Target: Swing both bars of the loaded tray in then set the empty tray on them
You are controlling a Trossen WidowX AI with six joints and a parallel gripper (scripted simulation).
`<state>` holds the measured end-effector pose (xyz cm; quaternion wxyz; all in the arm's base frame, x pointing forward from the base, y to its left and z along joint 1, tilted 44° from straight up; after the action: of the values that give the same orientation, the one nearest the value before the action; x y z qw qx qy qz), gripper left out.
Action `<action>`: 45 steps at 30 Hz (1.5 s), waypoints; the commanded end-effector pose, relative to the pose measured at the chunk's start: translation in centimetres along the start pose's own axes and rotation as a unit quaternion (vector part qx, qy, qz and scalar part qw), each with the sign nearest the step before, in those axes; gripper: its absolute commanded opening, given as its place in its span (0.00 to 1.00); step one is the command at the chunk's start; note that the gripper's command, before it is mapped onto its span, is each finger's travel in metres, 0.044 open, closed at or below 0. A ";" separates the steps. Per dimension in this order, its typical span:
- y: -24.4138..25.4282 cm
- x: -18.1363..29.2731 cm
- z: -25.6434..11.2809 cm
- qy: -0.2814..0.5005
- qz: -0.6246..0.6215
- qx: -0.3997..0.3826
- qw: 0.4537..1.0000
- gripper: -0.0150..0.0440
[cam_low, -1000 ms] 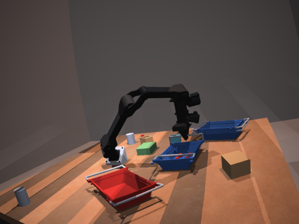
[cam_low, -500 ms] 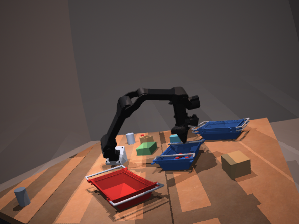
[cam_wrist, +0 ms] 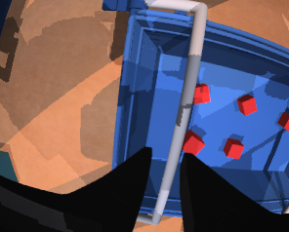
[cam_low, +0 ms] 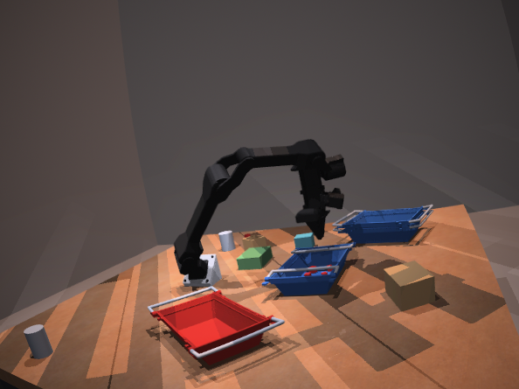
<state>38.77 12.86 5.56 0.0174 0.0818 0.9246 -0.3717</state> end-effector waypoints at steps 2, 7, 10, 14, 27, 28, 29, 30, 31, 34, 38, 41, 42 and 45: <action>0.0 0.0 0.1 0.001 -0.002 0.001 1.000 0.39; 0.0 0.0 0.1 0.001 -0.002 0.001 1.000 0.39; 0.0 0.0 0.1 0.001 -0.002 0.001 1.000 0.39; 0.0 0.0 0.1 0.001 -0.002 0.001 1.000 0.30; 0.0 0.0 0.0 0.001 0.000 0.000 1.000 0.25; 0.0 0.0 0.0 0.001 0.000 0.000 1.000 0.25; 0.0 0.0 0.0 0.001 0.000 0.000 1.000 0.25; 0.0 0.0 0.0 0.001 0.000 0.000 1.000 0.25; 0.0 0.0 0.0 0.001 0.000 0.000 1.000 0.25; 0.0 0.0 0.0 0.001 0.000 0.000 1.000 0.25; 0.0 0.0 0.0 0.001 0.000 0.000 1.000 0.25; 0.0 0.0 0.0 0.001 0.000 0.000 1.000 0.25; 0.0 0.0 0.0 0.001 0.000 0.000 1.000 0.25; 0.0 0.0 0.0 0.001 0.000 0.000 1.000 0.25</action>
<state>38.76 12.82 5.53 0.0169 0.0820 0.9245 -0.3718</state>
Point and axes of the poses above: the point midway between the two fingers, 35 mm back from their tips, its own z axis out along the fingers, its own y axis across the jaws, x = y × z, the point moved 6 cm from there along -z, back along the fingers, and after that the axes turned 4 degrees about z, right-handed, at the moved point
